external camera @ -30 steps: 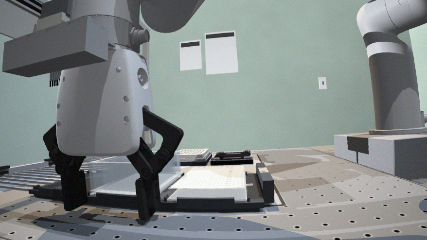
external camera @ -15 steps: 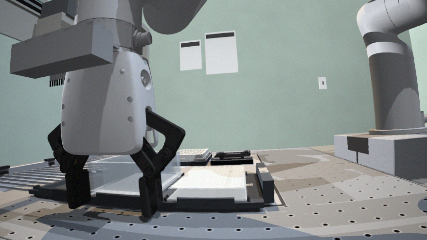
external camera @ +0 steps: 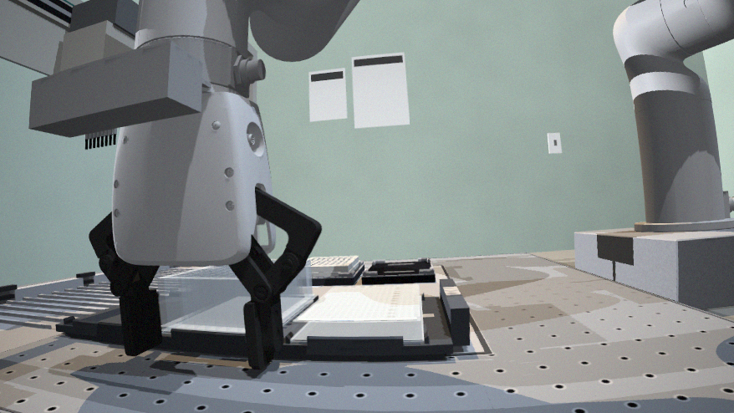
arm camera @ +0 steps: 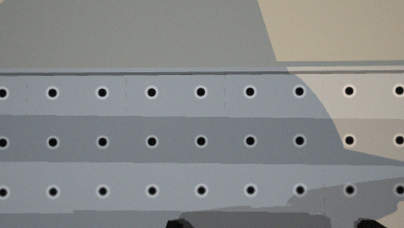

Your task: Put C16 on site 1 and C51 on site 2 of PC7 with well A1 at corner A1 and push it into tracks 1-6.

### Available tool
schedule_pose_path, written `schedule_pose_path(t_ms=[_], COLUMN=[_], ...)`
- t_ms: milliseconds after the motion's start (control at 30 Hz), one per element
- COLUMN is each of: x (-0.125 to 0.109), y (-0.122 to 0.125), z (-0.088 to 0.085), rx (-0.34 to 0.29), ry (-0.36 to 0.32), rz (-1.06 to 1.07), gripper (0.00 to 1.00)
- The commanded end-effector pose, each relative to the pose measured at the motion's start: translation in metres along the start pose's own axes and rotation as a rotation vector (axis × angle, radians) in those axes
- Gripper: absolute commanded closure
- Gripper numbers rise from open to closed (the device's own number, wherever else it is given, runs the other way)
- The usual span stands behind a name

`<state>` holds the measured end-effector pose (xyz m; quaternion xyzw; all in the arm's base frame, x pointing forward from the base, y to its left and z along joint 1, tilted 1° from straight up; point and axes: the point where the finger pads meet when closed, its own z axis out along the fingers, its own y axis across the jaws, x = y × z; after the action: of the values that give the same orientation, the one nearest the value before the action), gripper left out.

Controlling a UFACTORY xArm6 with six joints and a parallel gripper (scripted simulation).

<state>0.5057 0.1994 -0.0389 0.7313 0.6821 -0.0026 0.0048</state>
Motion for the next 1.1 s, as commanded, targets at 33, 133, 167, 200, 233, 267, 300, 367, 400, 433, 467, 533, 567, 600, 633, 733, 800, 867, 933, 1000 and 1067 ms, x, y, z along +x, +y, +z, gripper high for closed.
schedule_pose_path(t_ms=[33, 133, 167, 200, 233, 267, 300, 367, 400, 433, 467, 533, 567, 600, 633, 733, 800, 867, 933, 1000, 1067], x=[-0.002, -0.003, -0.004, -0.004, -0.005, -0.005, -0.006, -0.007, -0.007, -0.007, -0.007, -0.008, -0.009, -0.009, -0.01, -0.011, -0.012, -0.013, -0.014, -0.014, -0.015], y=[0.001, 0.001, 0.001, 0.001, 0.001, 0.001, 0.001, 0.001, 0.001, 0.001, 0.001, 0.001, 0.001, 0.001, 0.001, 0.001, 0.001, 0.001, 0.001, 0.001, 0.001], z=[-0.002, -0.002, -0.002, -0.002, -0.002, -0.002, -0.002, -0.002, -0.002, -0.002, -0.002, -0.002, -0.002, -0.002, -0.002, -0.002, -0.002, -0.002, -0.002, -0.002, -0.002], rx=[-0.004, -0.004, -0.004, -0.004, -0.004, -0.004, -0.004, -0.004, -0.004, -0.004, -0.004, -0.004, -0.004, -0.004, -0.004, -0.004, -0.004, -0.004, -0.004, -0.004, -0.004], ry=[0.002, 0.002, 0.002, 0.002, 0.002, 0.002, 0.002, 0.002, 0.002, 0.002, 0.002, 0.002, 0.002, 0.002, 0.002, 0.002, 0.002, 0.002, 0.002, 0.002, 0.002], rz=[0.0, 0.0, 0.0, 0.0, 0.0, 0.0, 0.0, 0.0, 0.0, 0.0, 0.0, 0.0, 0.0, 0.0, 0.0, 0.0, 0.0, 0.0, 0.0, 0.0, 0.0], gripper=[0.0, 0.0, 0.0, 0.0, 0.0, 0.0, 0.0, 0.0, 0.0, 0.0, 0.0, 0.0, 0.0, 0.0, 0.0, 0.0, 0.0, 0.0, 0.0, 0.0, 0.0])
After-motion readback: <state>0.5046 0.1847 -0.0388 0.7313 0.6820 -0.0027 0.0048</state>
